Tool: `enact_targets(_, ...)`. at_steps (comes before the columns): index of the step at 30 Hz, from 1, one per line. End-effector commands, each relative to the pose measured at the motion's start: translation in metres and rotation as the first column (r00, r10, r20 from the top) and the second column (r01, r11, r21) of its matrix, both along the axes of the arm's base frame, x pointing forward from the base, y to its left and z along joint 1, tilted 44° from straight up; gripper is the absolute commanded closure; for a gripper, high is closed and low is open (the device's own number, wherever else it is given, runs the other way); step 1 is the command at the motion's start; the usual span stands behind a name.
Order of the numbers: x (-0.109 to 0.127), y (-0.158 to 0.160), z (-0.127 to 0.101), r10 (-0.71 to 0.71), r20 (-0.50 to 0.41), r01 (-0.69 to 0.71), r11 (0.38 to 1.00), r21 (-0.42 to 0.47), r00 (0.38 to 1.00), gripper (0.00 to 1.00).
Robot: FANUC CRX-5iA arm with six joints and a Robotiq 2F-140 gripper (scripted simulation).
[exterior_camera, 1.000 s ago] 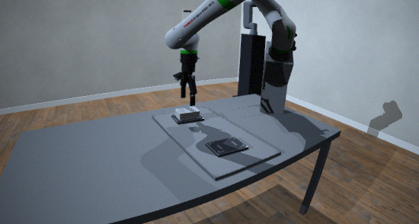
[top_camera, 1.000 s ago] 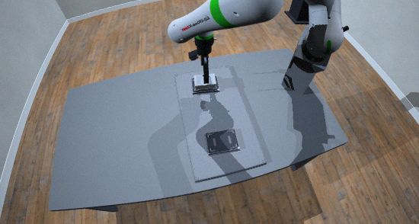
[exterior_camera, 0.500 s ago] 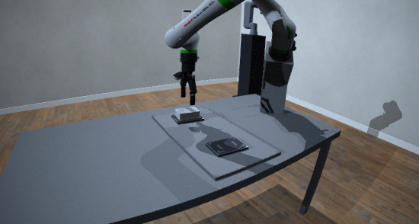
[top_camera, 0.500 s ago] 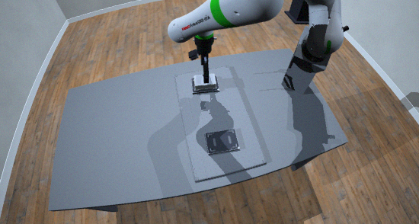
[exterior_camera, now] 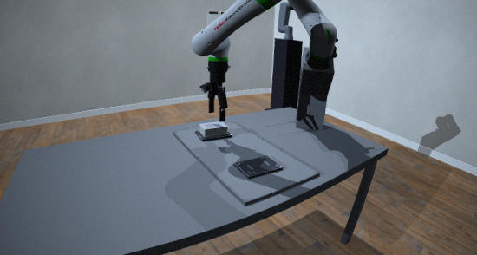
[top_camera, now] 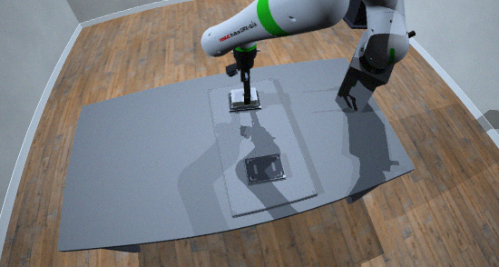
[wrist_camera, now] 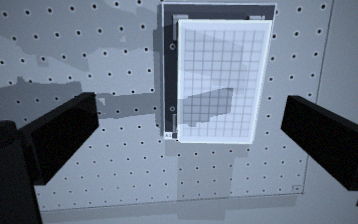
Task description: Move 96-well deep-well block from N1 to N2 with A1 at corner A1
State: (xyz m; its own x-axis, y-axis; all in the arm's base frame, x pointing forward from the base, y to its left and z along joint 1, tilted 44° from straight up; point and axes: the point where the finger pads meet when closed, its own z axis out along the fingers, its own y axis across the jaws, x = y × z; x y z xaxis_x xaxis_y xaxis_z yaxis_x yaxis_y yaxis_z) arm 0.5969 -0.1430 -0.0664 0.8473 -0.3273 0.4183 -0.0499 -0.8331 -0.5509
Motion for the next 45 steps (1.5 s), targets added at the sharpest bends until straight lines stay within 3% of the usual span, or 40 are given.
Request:
enact_targets(1, 0.000, 0.006, 0.004, -0.001, 0.000, 0.001, 1.000, -0.001, 1.000, 0.00)
enact_targets(28, -0.004, 0.075, 0.044, -0.001, 0.001, 0.001, 1.000, -0.001, 1.000, 0.00)
enact_targets(45, -0.004, 0.075, 0.044, -0.001, 0.001, 0.001, 1.000, -0.001, 1.000, 0.00)
